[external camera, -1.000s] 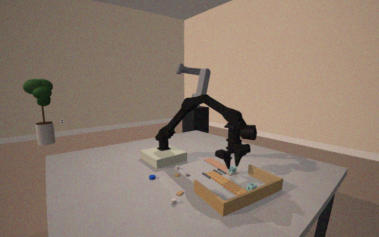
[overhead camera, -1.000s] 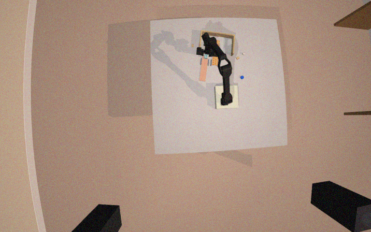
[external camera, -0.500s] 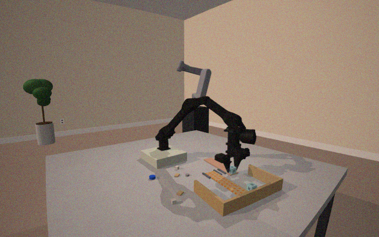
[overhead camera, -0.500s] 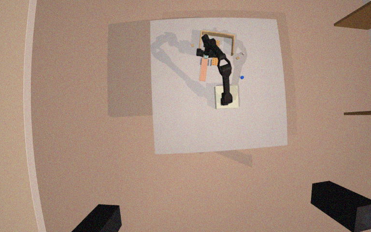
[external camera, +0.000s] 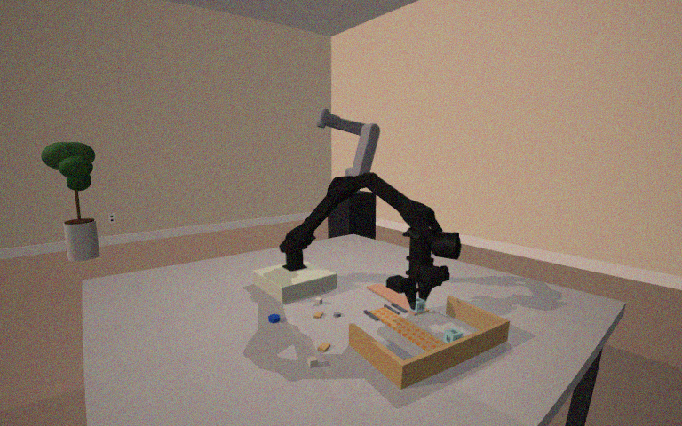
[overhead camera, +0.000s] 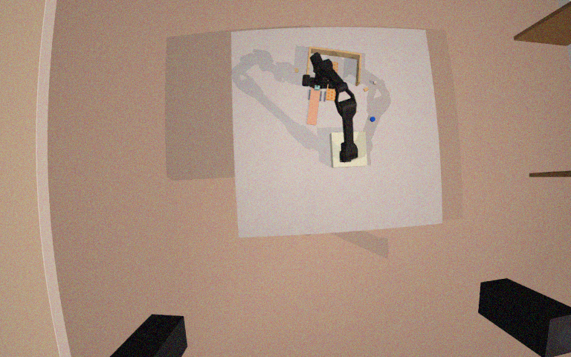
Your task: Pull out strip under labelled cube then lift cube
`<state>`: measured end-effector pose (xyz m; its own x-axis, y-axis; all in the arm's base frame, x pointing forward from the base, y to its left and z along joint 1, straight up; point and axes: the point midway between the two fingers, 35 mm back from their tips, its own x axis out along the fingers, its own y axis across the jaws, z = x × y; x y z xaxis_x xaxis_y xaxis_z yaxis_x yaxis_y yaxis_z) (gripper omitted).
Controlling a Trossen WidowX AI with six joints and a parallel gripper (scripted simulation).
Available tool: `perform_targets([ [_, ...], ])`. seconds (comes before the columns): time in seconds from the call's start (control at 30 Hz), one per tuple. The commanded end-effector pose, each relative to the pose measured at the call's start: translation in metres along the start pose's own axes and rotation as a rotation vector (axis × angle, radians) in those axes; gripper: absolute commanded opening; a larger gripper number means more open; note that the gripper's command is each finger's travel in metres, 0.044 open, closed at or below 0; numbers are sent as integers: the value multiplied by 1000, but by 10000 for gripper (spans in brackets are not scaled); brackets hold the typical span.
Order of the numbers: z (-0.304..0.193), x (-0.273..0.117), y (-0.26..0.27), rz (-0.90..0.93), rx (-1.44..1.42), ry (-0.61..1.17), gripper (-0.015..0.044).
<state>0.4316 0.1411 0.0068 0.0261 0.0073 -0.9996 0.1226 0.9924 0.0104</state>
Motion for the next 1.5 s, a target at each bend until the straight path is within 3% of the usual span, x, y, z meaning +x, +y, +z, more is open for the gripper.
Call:
perform_targets([
  [0.0, -7, -7, -3, 0, -1, -1, 0],
  [0.5, -53, -41, -25, -2, -5, 4, 0],
  [1.47, -130, -41, -61, -4, -5, 10, 0],
])
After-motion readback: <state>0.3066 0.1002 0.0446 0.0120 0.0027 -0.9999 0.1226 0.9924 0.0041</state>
